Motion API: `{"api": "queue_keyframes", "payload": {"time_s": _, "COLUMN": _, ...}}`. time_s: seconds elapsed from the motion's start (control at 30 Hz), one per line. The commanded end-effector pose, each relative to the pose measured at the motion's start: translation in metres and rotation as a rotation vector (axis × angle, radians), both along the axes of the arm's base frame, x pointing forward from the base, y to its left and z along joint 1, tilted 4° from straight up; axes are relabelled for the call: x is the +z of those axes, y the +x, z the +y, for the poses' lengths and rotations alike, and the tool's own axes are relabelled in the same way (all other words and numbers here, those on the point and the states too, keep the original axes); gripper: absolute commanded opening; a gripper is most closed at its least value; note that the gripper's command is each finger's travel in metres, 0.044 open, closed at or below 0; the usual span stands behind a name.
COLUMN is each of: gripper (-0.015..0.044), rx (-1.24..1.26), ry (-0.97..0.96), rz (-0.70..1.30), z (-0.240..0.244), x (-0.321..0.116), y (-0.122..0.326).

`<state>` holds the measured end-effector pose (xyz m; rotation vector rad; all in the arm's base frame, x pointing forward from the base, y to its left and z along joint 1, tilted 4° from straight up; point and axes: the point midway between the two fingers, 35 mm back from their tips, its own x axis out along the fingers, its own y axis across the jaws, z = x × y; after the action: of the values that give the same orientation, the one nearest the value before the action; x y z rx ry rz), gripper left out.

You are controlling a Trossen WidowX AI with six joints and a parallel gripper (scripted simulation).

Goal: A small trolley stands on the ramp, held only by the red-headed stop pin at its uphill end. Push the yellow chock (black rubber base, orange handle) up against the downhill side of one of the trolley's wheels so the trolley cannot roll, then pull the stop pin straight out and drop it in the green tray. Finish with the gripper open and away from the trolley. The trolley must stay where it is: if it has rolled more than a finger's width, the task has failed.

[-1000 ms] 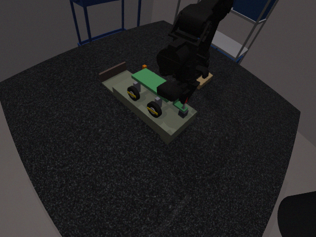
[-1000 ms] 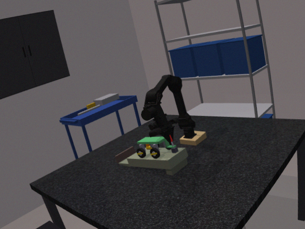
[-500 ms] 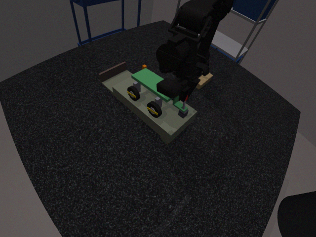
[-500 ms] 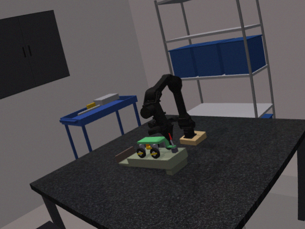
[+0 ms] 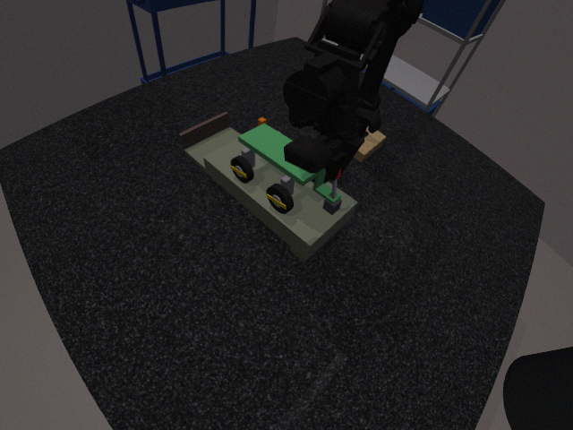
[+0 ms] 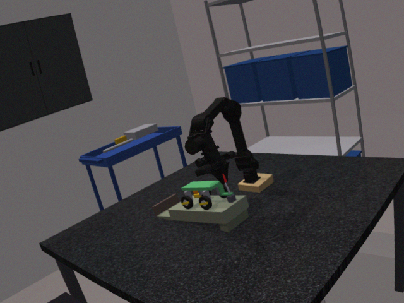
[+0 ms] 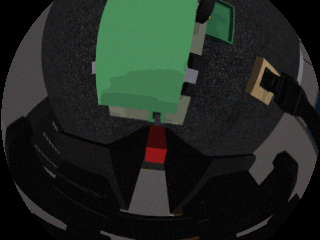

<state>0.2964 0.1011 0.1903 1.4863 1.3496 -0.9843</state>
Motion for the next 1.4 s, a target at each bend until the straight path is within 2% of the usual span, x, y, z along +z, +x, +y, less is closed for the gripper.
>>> {"api": "queue_keyframes", "payload": {"time_s": 0.0, "gripper": 0.0, "rx": 0.005, "ry": 0.007, "rz": -0.005, "z": 0.001, "x": 0.005, "y": 0.0}}
{"api": "queue_keyframes", "payload": {"time_s": 0.6, "gripper": 0.0, "rx": 0.005, "ry": 0.007, "rz": -0.005, "z": 0.002, "x": 0.015, "y": 0.0}}
{"api": "queue_keyframes", "payload": {"time_s": 1.37, "gripper": 0.0, "rx": 0.005, "ry": 0.009, "rz": -0.004, "z": 0.03, "x": 0.018, "y": -0.006}}
